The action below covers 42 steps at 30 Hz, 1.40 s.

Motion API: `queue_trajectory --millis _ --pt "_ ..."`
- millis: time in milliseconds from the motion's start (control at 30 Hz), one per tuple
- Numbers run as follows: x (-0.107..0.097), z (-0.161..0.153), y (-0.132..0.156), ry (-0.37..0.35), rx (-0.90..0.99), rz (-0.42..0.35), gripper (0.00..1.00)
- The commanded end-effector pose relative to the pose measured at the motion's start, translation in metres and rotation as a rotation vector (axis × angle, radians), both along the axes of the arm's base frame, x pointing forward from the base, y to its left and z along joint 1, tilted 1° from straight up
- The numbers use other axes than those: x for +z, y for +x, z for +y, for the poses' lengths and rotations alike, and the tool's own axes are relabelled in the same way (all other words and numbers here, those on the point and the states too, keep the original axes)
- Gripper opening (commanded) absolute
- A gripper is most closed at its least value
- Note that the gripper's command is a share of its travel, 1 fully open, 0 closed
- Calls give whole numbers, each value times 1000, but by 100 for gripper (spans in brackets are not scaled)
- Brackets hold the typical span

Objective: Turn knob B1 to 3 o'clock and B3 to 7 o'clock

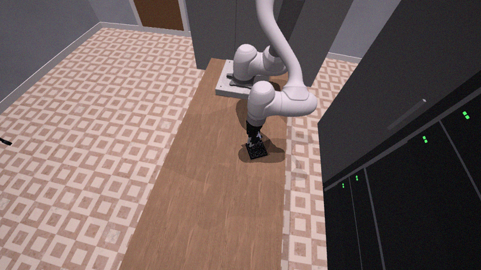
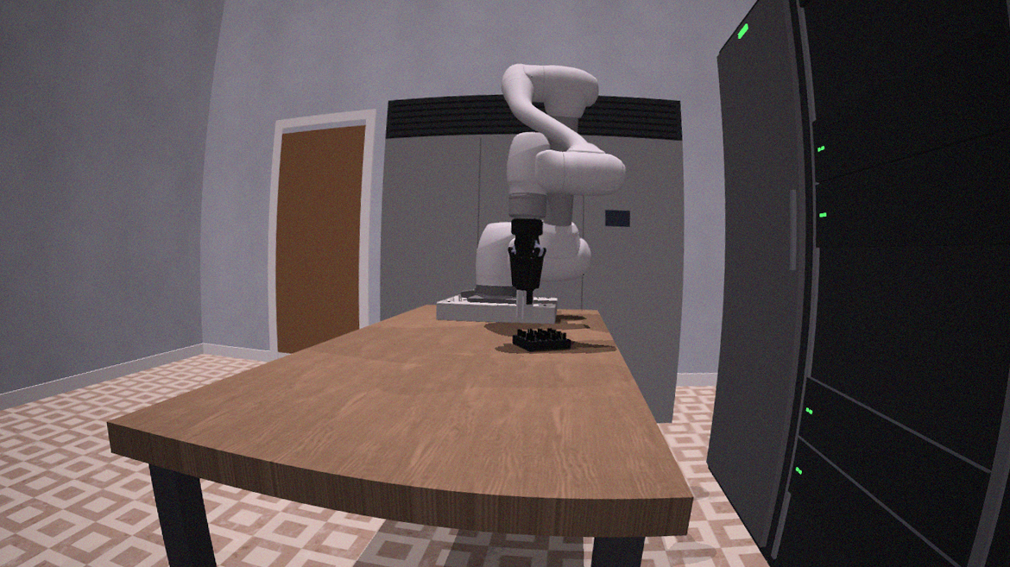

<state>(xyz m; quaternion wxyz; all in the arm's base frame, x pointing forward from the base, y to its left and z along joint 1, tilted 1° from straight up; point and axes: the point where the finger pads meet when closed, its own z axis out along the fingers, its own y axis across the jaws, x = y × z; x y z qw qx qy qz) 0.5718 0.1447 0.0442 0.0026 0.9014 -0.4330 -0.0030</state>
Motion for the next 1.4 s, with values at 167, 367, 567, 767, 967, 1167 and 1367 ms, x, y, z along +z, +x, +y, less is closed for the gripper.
queue_trajectory --millis 167,367,567,767,967,1167,1367 --pt "4 0 0 12 333 1 12" --pt "6 0 0 14 552 1 12" --pt "9 0 0 16 790 0 12" --pt "11 0 0 17 990 -1 12" --pt "14 0 0 19 1226 -2 12" --pt "16 0 0 20 1465 -2 12" --pt "17 0 0 21 1545 -2 12"
